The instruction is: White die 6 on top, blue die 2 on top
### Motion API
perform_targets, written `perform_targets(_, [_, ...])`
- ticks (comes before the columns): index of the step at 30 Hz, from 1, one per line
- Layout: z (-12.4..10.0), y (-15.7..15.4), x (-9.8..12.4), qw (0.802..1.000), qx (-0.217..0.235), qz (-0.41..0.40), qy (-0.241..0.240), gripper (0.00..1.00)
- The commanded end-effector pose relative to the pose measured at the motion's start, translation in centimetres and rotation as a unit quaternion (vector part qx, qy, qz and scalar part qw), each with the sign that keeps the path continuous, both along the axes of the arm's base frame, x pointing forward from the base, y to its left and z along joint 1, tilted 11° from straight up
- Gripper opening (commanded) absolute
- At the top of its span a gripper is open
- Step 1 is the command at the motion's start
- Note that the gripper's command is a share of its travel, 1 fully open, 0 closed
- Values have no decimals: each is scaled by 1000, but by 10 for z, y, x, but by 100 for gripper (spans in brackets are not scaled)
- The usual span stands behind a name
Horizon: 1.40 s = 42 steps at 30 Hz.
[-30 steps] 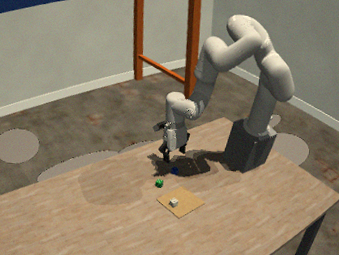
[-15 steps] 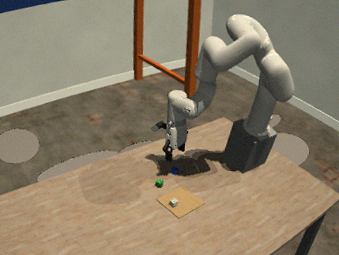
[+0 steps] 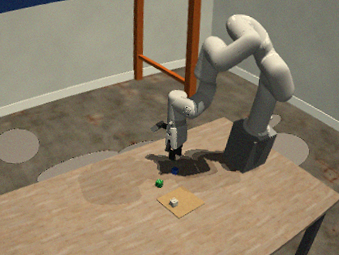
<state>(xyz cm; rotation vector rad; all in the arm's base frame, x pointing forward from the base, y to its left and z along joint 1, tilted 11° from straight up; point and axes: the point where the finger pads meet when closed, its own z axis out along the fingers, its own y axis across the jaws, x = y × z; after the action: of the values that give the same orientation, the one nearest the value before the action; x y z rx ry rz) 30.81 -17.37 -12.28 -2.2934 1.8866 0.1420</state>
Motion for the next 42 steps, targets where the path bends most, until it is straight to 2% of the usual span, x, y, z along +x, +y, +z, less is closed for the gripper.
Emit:
perform_targets(1, [1, -1, 1, 1000, -1, 0, -1, 42])
perform_targets(31, [0, -1, 1, 1000, -1, 0, -1, 42])
perform_targets(42, [-8, 1, 1, 1000, -1, 0, -2, 42])
